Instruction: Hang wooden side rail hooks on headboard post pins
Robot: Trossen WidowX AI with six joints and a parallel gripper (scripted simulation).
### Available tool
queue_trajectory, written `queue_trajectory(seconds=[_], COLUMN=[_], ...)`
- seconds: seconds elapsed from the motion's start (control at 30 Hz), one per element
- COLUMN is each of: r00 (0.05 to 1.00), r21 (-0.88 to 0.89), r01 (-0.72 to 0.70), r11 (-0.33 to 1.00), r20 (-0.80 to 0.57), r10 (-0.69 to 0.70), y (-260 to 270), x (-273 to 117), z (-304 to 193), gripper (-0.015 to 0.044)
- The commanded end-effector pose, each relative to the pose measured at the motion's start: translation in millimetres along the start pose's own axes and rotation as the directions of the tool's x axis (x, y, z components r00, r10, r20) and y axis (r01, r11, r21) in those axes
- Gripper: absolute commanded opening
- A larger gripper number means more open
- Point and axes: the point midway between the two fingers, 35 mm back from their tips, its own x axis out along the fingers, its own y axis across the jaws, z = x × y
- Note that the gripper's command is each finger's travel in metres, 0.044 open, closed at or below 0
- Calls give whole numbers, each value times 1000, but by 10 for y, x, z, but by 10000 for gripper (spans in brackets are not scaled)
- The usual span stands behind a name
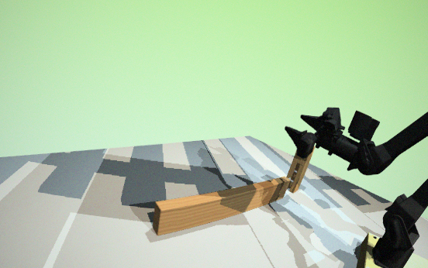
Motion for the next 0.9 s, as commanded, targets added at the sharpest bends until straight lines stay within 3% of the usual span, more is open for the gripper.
queue_trajectory(seconds=[0.0,0.3,0.87], r00=[979,817,812], r21=[193,418,420], r01=[122,491,499], r11=[974,764,758], r20=[-184,-525,-532], r10=[-86,-238,-240], y=[-37,-31,-30], x=[-291,-1078,-1096], z=[-470,-1317,-1333], gripper=[440,440,440])
